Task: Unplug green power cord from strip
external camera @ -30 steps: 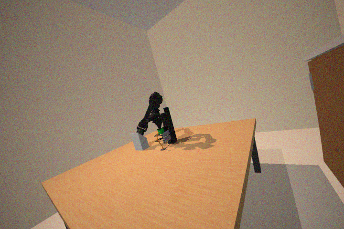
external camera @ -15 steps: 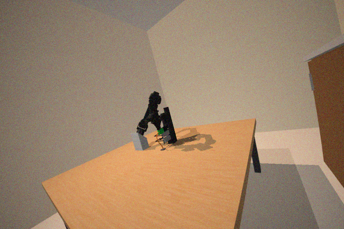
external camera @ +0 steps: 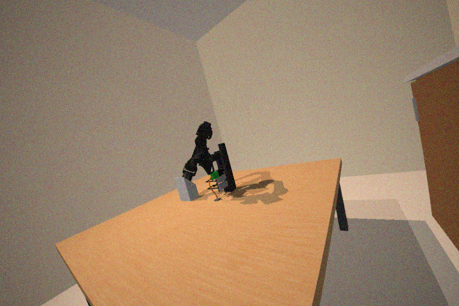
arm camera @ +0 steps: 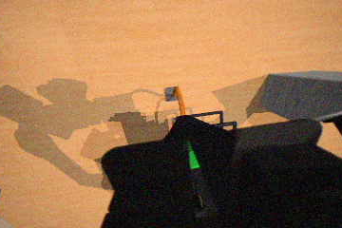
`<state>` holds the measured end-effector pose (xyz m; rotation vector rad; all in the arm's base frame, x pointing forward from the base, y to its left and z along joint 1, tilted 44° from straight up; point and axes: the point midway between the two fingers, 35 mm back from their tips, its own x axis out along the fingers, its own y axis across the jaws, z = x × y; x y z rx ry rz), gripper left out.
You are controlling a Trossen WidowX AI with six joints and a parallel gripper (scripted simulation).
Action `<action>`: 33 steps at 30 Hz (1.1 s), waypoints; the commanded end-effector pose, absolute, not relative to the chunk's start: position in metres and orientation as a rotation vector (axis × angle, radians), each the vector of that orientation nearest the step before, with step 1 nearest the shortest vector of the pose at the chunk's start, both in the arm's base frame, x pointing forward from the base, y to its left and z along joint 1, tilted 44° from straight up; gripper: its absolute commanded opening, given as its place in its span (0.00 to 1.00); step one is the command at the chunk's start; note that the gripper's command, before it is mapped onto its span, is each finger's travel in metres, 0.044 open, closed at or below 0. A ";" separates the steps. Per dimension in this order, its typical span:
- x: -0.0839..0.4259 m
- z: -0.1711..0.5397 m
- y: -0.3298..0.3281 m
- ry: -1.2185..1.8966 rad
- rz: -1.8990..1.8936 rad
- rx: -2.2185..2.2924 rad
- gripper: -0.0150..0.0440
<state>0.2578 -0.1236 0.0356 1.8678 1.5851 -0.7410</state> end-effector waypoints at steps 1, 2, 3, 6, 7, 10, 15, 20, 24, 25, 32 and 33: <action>0.258 0.032 -0.132 1.573 -0.741 1.859 0.25; 0.258 0.031 -0.134 1.573 -0.741 1.860 0.25; 0.258 0.030 -0.135 1.572 -0.741 1.860 0.25; 0.257 0.027 -0.138 1.572 -0.741 1.860 0.25; 0.257 0.026 -0.140 1.572 -0.741 1.860 0.25; 0.256 0.023 -0.143 1.572 -0.741 1.860 0.25; 0.255 0.017 -0.149 1.572 -0.740 1.861 0.25; 0.255 0.011 -0.152 1.572 -0.740 1.862 0.25; 0.257 0.011 -0.153 1.572 -0.740 1.862 0.25; 0.257 0.011 -0.153 1.572 -0.739 1.862 0.25; 0.257 0.011 -0.154 1.572 -0.740 1.862 0.25; 0.257 0.011 -0.154 1.572 -0.740 1.862 0.25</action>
